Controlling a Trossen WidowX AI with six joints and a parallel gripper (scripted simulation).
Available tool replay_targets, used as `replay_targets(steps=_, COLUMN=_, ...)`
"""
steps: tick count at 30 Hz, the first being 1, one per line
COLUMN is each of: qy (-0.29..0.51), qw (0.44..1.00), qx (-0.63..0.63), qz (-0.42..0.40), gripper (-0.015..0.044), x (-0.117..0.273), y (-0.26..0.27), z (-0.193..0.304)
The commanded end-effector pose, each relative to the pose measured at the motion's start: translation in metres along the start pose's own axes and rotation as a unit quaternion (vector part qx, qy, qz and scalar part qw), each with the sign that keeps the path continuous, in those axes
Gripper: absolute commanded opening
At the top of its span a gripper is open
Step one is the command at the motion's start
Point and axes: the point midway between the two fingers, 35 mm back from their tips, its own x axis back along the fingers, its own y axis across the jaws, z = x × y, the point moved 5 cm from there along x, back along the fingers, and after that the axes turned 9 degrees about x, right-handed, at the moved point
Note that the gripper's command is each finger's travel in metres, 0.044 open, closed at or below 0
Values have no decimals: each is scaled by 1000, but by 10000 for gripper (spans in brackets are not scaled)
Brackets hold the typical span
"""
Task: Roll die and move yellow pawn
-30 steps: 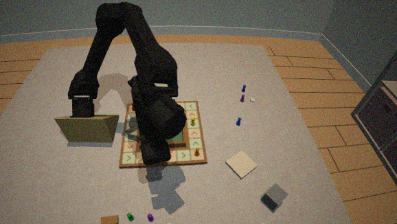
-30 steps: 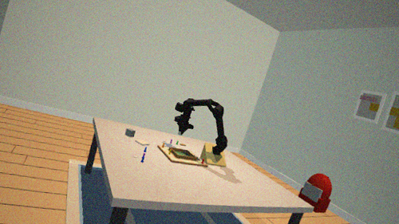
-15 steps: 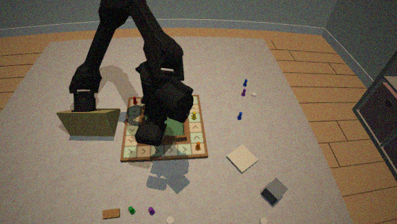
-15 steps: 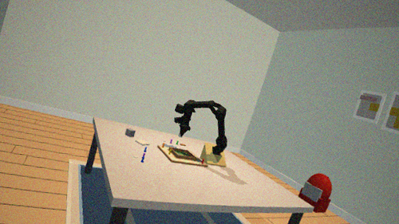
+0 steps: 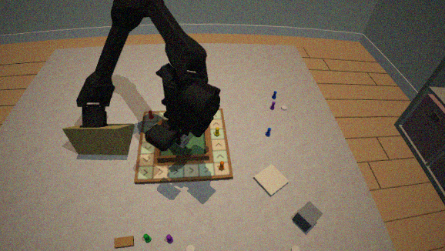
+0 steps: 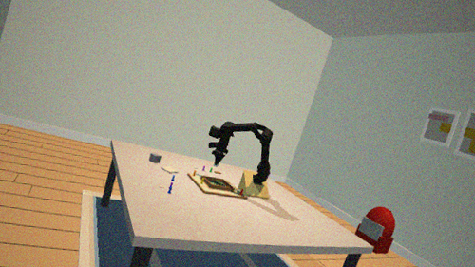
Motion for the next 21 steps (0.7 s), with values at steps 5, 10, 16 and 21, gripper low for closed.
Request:
replay_targets(steps=5, qy=2, qw=994, qx=-110, qz=0, gripper=0, x=-6, y=19, z=9)
replay_targets(steps=10, qy=4, qw=984, qx=-180, qz=3, gripper=0, x=-10, y=29, z=17)
replay_targets(steps=16, qy=5, qw=965, qx=-263, qz=2, gripper=0, x=-14, y=42, z=24)
replay_targets(steps=21, qy=7, qw=943, qx=-332, qz=-1, gripper=0, x=-17, y=52, z=31)
